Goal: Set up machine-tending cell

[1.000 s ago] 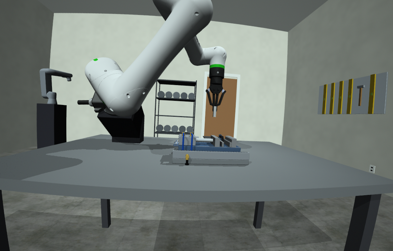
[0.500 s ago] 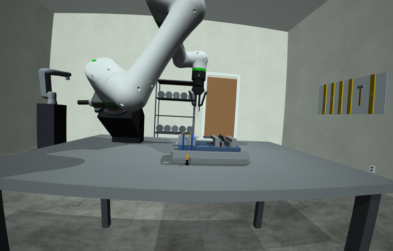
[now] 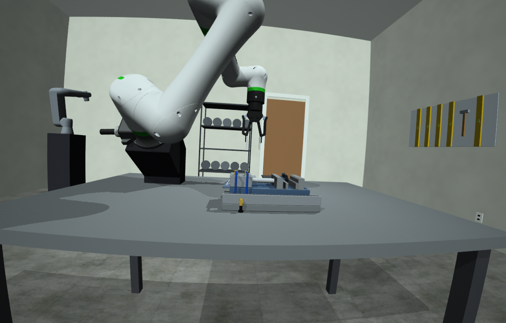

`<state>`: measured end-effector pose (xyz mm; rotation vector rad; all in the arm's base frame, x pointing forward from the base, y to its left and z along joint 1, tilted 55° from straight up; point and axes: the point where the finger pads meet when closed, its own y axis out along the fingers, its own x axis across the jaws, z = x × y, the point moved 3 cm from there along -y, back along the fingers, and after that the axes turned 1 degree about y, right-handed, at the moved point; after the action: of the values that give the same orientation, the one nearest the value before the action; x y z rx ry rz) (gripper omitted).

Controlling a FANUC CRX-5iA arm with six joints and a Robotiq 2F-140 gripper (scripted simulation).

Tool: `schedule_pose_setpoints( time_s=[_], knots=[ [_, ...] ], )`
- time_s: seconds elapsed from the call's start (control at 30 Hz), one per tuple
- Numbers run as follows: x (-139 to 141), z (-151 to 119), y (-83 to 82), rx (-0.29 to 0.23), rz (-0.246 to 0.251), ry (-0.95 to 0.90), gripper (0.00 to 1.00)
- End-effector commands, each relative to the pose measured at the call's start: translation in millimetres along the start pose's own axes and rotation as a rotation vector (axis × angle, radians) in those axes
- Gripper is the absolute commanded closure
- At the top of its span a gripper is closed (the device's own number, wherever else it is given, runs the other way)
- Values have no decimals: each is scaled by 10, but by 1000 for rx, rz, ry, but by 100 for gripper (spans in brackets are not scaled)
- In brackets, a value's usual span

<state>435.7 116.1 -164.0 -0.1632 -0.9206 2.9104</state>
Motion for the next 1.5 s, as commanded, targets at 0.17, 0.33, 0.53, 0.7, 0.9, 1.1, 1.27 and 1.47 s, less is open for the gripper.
schedule_pose_setpoints(
  time_s=[0.17,0.33,0.53,0.7,0.9,1.1,1.27,1.47],
  knots=[
    [-1,-2,-2,0,0,0,60],
    [-1,-2,-2,0,0,0,60],
    [-1,-2,-2,0,0,0,60],
    [-1,-2,4,0,0,0,60],
    [-1,-2,58,-1,0,0,60],
    [-2,-2,136,-1,0,0,60],
    [-3,-3,281,-1,0,0,60],
    [-5,-5,512,-1,0,0,60]
  ],
)
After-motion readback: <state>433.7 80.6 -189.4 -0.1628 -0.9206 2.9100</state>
